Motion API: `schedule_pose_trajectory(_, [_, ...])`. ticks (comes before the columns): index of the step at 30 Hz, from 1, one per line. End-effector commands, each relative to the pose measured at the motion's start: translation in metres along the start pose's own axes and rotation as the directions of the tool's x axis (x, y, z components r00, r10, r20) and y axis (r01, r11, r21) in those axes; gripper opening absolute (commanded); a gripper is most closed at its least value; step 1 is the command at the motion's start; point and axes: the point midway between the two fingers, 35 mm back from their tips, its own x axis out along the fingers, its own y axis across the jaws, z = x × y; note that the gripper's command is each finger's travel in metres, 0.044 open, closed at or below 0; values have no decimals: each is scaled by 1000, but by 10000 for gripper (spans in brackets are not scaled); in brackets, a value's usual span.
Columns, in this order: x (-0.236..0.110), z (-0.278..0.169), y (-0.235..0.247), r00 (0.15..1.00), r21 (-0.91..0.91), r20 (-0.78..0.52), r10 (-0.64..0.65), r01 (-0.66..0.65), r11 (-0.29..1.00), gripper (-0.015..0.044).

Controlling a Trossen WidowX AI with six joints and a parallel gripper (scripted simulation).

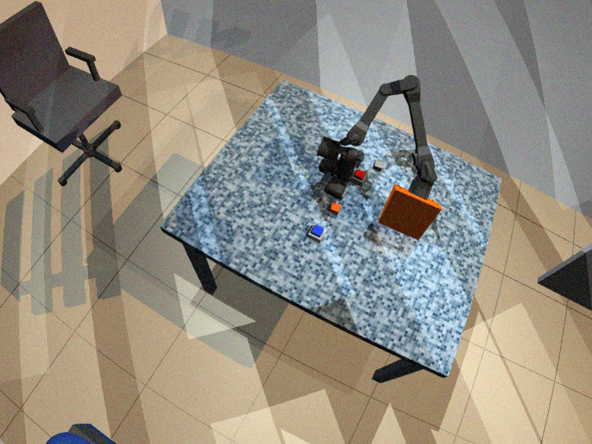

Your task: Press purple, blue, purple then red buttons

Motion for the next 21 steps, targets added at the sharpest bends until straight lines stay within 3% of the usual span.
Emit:
schedule_pose_trajectory(1, [-7, 0, 1, 1000, -2, -1, 1, -1, 1000, 20])
schedule_pose_trajectory(4, [-32, -1, 1, 1000, -8, -5, -1, 1, 1000, 20])
schedule_pose_trajectory(9, [-36, -1, 1, 1000, -8, -5, 0, 0, 1000, 20])
schedule_pose_trajectory(14, [-93, 0, 2, 1000, -8, -5, 3, -3, 1000, 20])
schedule_pose_trajectory(21, [-96, 0, 3, 1000, -8, -5, 3, -3, 1000, 20])
